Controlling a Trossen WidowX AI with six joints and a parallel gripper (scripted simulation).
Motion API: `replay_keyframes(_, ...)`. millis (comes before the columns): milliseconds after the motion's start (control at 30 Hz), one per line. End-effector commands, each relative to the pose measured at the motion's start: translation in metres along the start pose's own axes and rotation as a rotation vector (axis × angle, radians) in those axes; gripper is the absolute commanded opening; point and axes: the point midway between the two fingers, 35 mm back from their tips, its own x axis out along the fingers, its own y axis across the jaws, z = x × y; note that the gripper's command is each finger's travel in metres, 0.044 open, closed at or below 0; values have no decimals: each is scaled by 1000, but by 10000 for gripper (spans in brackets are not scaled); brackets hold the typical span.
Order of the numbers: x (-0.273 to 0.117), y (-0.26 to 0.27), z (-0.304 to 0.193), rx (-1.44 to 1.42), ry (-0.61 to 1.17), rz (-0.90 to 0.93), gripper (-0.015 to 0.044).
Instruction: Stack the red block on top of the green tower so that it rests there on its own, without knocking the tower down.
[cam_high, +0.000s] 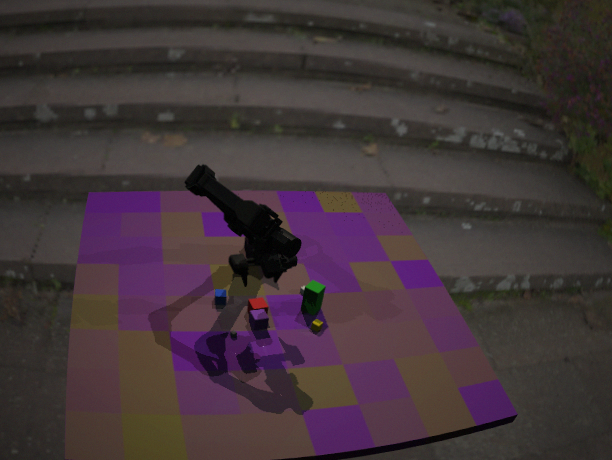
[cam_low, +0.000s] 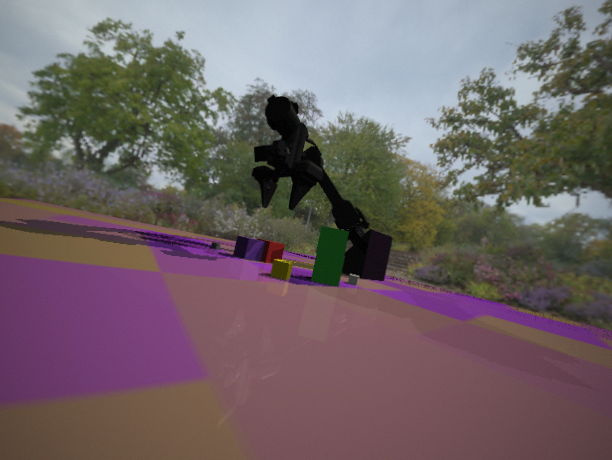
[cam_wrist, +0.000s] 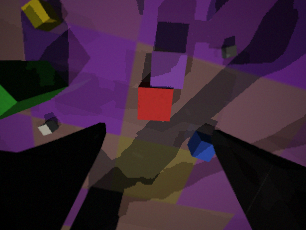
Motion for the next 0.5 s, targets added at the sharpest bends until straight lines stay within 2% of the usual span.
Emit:
replay_keyframes(0, 16, 0, 0, -9, 7, -4, 440)
replay_keyframes(200, 57, 2, -2, -8, 8, -7, 440)
replay_keyframes(467, 63, 2, -3, -8, 8, -8, 440)
